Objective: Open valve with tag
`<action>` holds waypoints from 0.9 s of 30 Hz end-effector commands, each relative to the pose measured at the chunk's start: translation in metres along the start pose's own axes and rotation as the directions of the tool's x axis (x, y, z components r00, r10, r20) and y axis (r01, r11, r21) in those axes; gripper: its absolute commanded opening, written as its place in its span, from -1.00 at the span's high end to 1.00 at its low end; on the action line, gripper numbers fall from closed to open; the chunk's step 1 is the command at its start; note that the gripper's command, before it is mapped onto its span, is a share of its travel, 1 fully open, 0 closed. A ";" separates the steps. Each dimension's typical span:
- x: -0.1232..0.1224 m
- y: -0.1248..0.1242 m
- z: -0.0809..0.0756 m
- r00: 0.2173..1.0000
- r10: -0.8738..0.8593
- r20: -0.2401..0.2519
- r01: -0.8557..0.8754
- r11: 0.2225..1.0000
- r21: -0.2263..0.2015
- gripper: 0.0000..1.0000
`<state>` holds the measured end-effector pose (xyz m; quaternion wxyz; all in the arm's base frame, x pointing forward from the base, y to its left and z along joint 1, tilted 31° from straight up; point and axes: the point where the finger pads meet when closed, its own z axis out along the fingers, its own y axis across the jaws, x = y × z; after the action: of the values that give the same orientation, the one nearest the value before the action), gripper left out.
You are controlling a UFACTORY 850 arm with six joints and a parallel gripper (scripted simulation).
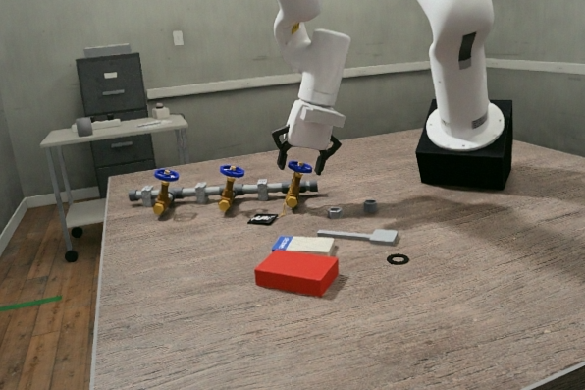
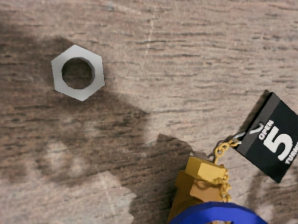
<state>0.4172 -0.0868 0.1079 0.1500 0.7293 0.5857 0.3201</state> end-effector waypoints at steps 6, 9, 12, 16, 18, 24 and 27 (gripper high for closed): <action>0.000 0.000 0.000 1.000 0.000 0.000 0.000 1.000 -0.001 -1.00; 0.000 0.000 0.000 1.000 0.000 0.000 0.000 1.000 -0.001 -1.00; 0.000 0.000 0.000 1.000 0.000 0.000 0.000 1.000 -0.001 -1.00; 0.000 0.000 0.000 1.000 0.012 0.000 -0.012 1.000 -0.001 -1.00; 0.000 0.000 0.000 1.000 0.012 0.000 -0.012 1.000 -0.001 -1.00; 0.000 0.000 0.000 0.994 0.105 0.000 -0.105 0.994 -0.001 -1.00; 0.000 0.000 0.000 0.980 0.199 0.000 -0.199 0.980 -0.001 -1.00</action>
<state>0.4172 -0.0868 0.1079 0.1368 0.7546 0.5526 0.3265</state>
